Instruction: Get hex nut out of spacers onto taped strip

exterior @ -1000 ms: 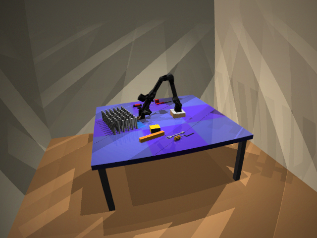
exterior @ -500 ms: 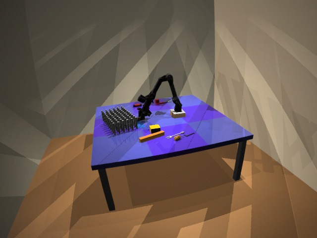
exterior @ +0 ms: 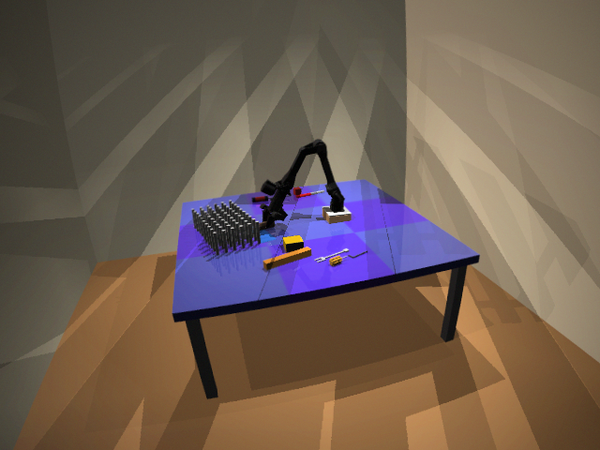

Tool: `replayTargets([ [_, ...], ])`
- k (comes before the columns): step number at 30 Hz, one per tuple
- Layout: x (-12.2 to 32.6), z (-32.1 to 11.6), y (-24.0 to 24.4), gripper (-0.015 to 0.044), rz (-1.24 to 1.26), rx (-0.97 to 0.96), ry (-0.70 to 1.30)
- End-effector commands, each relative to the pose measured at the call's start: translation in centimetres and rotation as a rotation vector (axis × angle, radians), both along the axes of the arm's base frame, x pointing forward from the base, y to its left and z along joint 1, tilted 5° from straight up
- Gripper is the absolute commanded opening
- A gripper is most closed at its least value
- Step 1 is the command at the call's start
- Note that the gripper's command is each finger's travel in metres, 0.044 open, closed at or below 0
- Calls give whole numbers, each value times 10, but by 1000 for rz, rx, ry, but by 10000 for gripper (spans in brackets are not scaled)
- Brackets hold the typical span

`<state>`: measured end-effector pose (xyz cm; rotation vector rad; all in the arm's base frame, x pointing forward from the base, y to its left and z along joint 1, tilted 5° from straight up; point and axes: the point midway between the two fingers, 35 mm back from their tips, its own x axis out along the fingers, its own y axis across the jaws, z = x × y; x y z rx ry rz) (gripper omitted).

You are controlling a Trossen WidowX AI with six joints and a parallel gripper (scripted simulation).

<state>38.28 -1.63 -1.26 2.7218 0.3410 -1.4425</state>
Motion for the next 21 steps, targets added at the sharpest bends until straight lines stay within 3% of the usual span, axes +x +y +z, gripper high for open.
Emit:
replayTargets([
  [1, -3, 0, -2, 0, 4, 1, -4],
  [21, -17, -1, -11, 0, 5, 0, -2],
])
